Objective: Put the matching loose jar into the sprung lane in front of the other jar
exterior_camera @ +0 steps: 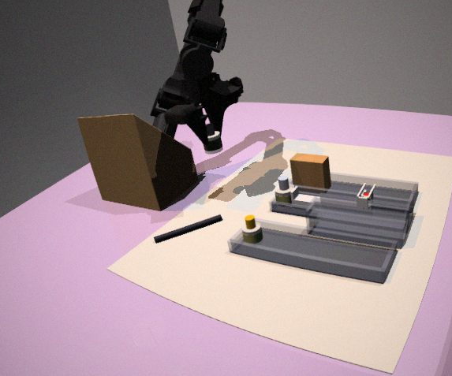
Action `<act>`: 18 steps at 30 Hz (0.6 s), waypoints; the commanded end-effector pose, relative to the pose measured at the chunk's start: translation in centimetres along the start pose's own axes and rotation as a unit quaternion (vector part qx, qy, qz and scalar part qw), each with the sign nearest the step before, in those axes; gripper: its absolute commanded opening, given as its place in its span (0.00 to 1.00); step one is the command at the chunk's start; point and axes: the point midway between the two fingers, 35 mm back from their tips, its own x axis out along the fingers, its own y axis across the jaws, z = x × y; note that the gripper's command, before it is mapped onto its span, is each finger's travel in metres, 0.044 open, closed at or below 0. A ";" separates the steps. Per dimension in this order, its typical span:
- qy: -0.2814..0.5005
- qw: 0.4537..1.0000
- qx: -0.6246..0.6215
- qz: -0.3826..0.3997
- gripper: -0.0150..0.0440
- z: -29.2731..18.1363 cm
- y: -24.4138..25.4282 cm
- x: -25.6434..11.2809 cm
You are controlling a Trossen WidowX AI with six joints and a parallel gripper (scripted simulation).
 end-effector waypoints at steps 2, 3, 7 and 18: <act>0.002 1.000 -0.004 -0.002 0.25 0.6 -0.1 -0.4; 0.002 1.000 -0.004 -0.002 0.25 1.1 -0.2 -0.3; 0.002 1.000 -0.006 -0.005 0.25 3.1 -0.7 0.1; -0.001 1.000 -0.013 -0.005 0.25 9.0 -1.5 2.3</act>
